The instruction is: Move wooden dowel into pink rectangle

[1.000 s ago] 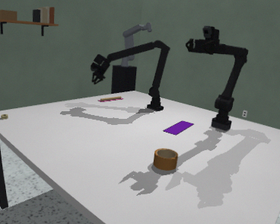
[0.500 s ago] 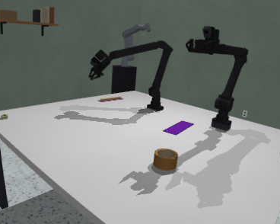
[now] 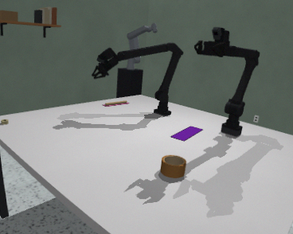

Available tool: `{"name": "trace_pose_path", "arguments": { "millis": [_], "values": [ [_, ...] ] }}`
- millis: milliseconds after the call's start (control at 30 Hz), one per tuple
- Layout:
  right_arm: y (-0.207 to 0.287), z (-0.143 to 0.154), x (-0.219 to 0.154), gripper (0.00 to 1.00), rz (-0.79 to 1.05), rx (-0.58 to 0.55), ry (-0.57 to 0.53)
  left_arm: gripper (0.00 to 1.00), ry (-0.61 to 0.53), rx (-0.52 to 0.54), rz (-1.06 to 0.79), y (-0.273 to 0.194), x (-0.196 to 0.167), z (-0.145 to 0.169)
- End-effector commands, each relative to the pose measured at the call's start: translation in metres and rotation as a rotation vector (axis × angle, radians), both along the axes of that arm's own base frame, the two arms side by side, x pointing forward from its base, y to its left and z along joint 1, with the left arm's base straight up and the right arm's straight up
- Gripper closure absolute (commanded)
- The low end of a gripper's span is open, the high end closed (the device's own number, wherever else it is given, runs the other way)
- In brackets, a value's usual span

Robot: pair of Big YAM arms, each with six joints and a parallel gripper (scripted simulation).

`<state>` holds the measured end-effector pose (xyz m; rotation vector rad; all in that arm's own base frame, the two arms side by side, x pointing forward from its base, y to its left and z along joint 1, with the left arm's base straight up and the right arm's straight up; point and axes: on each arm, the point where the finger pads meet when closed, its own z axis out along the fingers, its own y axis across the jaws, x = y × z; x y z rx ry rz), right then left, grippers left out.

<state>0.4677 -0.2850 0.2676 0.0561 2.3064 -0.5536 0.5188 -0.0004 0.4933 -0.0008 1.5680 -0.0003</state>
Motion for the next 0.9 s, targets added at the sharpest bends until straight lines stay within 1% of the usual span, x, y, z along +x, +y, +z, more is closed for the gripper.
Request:
{"name": "trace_pose_path", "arguments": {
  "millis": [0,233,300,333,367,400,567,633,800,867],
  "values": [
    [0.017,0.069,0.022,0.65,0.01,-0.038,-0.164,0.0,-0.03,0.015,0.008,0.005,0.003,0.022],
    [0.056,0.082,0.04,0.65,0.049,-0.007,-0.25,0.0,-0.044,0.015,0.007,0.005,0.002,0.026],
    [0.056,0.082,0.04,0.65,0.049,-0.007,-0.25,0.0,-0.044,0.015,0.007,0.005,0.002,0.026],
    [0.059,0.084,0.046,0.65,0.054,-0.001,-0.261,0.0,-0.044,0.015,0.007,0.005,0.002,0.026],
    [0.067,0.088,0.045,0.65,0.06,0.003,-0.277,0.0,-0.043,0.015,0.008,0.005,0.003,0.025],
    [0.073,0.104,0.046,0.65,0.067,-0.002,-0.311,0.0,-0.043,0.016,0.007,0.005,0.003,0.025],
    [0.102,0.13,0.054,0.65,0.102,0.016,-0.396,0.0,-0.043,0.016,0.007,0.005,0.003,0.025],
    [0.114,0.128,0.055,0.65,0.114,0.034,-0.411,0.0,-0.044,0.017,0.007,0.005,0.002,0.026],
    [0.143,0.14,0.061,0.65,0.148,0.07,-0.473,0.0,-0.041,0.016,0.007,0.004,0.003,0.025],
    [0.143,0.14,0.061,0.65,0.148,0.07,-0.473,0.0,-0.041,0.016,0.007,0.004,0.003,0.025]
  ]
}}
